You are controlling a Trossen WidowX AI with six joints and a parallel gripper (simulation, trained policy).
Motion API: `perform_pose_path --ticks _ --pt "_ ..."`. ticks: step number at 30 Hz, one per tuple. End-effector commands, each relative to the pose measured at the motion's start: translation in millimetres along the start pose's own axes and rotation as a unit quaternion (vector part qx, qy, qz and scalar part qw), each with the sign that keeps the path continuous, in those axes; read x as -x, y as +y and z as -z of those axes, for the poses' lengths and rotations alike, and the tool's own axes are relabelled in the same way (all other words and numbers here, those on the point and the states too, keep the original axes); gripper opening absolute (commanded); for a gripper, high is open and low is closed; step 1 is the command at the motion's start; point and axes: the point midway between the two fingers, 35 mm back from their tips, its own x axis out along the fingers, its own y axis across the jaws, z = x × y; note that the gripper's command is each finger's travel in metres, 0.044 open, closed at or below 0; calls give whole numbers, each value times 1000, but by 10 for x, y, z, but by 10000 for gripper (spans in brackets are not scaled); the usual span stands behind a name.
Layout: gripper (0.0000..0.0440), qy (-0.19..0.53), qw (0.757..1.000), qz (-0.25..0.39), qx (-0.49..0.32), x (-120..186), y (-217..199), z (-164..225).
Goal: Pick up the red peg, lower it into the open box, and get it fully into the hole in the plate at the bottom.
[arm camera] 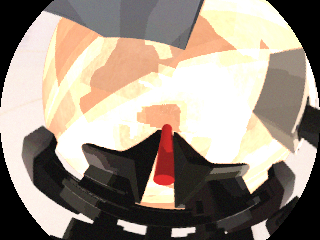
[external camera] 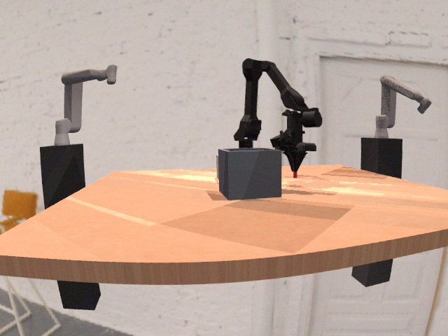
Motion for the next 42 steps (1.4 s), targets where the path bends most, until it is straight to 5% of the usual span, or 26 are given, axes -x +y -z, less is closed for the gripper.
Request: perform_pose_path --ticks 1,20,42 --pt "0 3 1000 -16 -7 90 89 -8" --pt "0 -1 995 -96 -10 790 604 -294" --pt "0 -48 996 -74 -31 1184 673 -1139"
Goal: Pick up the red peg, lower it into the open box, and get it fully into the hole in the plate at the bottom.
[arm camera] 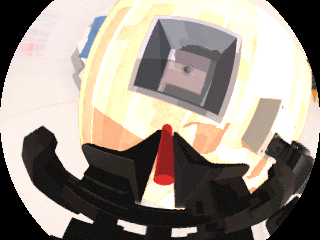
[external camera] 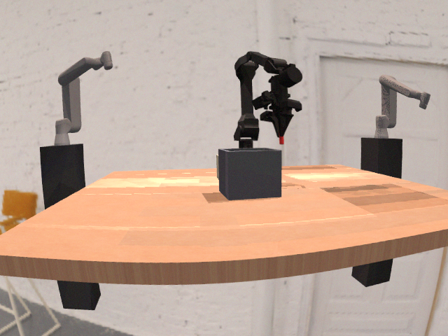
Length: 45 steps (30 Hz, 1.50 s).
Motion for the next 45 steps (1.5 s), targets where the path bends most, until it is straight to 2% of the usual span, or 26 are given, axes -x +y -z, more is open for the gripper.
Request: perform_pose_path --ticks 1,23,45 --pt "0 -6 1000 5 -1 8 2 -106" --pt "0 -11 999 49 -15 -173 -73 -679" --pt "1 12 997 67 -28 -691 -153 -974"
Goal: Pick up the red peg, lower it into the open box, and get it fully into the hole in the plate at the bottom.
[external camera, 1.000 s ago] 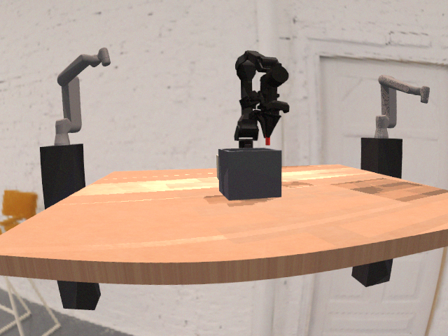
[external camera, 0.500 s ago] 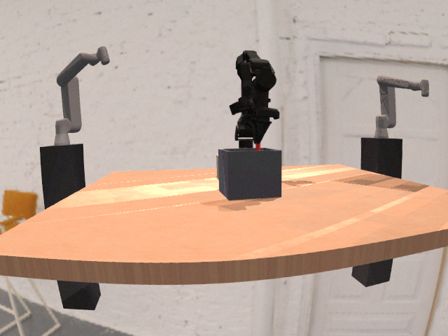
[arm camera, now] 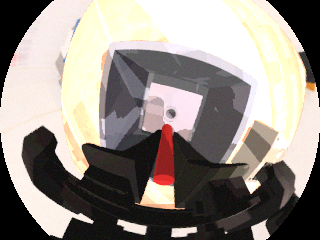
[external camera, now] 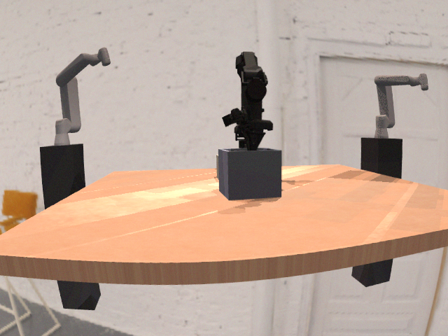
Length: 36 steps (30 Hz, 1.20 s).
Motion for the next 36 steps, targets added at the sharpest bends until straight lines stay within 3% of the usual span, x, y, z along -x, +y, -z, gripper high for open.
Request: perform_pose_path --ticks 1,13,19,21,26,36 --pt "0 4 1000 1 3 -66 -6 -27" --pt "4 6 1000 12 22 -324 7 -89" --pt "91 10 999 24 33 -415 2 -94" --pt "97 18 999 27 35 -427 2 -73" --pt "130 54 998 27 26 -358 30 -3" --pt "141 114 993 9 10 -134 145 -45"
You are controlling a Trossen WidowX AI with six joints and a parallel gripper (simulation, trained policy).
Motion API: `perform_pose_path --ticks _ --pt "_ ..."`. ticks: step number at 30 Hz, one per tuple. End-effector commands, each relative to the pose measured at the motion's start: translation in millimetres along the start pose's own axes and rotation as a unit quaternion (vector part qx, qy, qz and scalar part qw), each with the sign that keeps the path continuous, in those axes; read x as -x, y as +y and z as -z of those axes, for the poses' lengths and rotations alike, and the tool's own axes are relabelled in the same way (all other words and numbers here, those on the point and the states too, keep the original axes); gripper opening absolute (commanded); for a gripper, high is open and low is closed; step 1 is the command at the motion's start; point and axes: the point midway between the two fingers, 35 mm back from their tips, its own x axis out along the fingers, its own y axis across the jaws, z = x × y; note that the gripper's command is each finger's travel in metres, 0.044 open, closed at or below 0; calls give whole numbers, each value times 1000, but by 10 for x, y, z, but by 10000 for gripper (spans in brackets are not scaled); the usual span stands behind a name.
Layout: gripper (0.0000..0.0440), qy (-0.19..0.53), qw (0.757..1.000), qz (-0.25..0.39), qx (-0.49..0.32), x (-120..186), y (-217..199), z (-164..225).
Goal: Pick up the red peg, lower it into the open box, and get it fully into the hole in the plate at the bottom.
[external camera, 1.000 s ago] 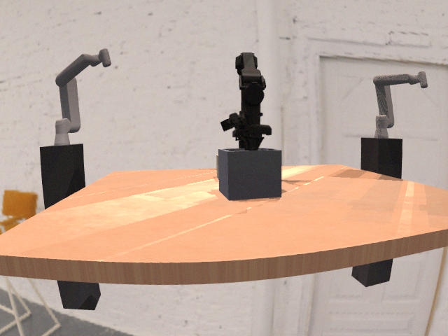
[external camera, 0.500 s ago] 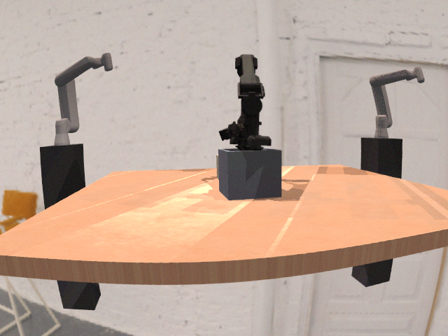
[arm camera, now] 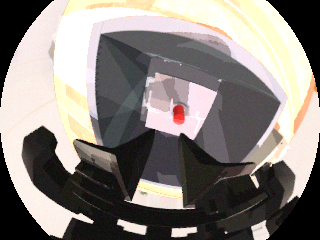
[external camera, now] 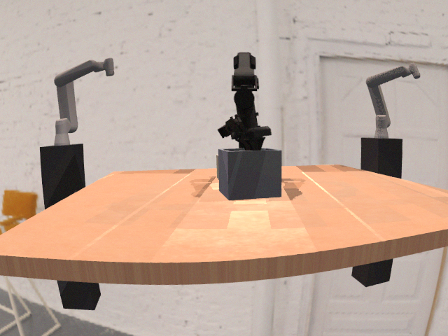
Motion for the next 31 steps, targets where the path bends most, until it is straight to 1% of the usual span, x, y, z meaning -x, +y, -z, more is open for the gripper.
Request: perform_pose_path --ticks 1,18,24,31 --pt "144 14 1000 -8 0 82 39 -9" --pt "171 64 994 -89 -1 659 289 -113" --pt "170 70 988 -134 16 998 406 -152" --pt "151 71 978 -191 45 1452 483 -172"
